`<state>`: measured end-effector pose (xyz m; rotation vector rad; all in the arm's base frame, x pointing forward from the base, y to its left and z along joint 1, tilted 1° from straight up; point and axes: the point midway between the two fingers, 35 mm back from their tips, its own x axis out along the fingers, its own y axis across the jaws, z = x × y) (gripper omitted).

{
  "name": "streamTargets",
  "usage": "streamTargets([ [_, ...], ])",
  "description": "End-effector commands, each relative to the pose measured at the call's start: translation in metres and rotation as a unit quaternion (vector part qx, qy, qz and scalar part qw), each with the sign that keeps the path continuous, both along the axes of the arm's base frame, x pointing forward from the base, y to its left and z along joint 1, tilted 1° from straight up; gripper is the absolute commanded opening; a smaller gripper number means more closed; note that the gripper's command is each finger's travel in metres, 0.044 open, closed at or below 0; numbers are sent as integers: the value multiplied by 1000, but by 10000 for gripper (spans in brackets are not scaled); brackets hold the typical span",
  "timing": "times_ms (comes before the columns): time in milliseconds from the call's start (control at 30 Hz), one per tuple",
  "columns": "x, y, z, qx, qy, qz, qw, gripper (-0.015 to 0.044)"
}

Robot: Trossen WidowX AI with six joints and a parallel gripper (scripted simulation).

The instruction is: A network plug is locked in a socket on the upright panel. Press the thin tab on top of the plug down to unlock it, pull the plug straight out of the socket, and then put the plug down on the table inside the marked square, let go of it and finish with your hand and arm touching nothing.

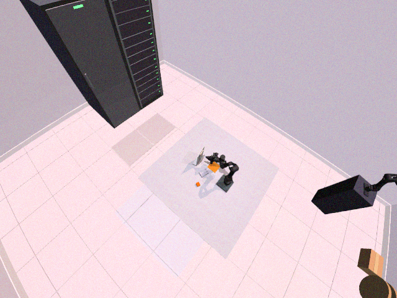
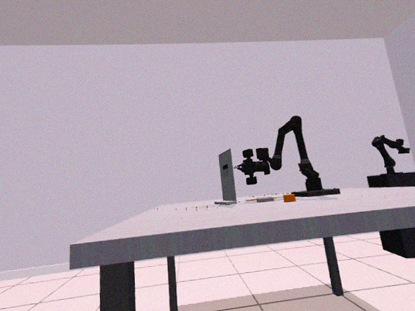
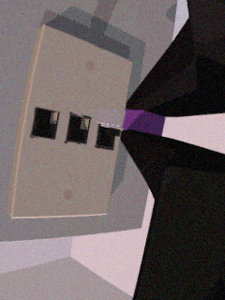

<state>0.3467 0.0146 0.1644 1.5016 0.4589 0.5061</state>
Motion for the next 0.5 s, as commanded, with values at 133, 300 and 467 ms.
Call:
streamTargets([
  [133, -6, -2, 1, -1, -3, 2, 1000, 0],
  [300, -9, -4, 1, -1, -3, 2, 1000, 0],
  [467, -13, -6, 1, -1, -2, 2, 1000, 0],
])
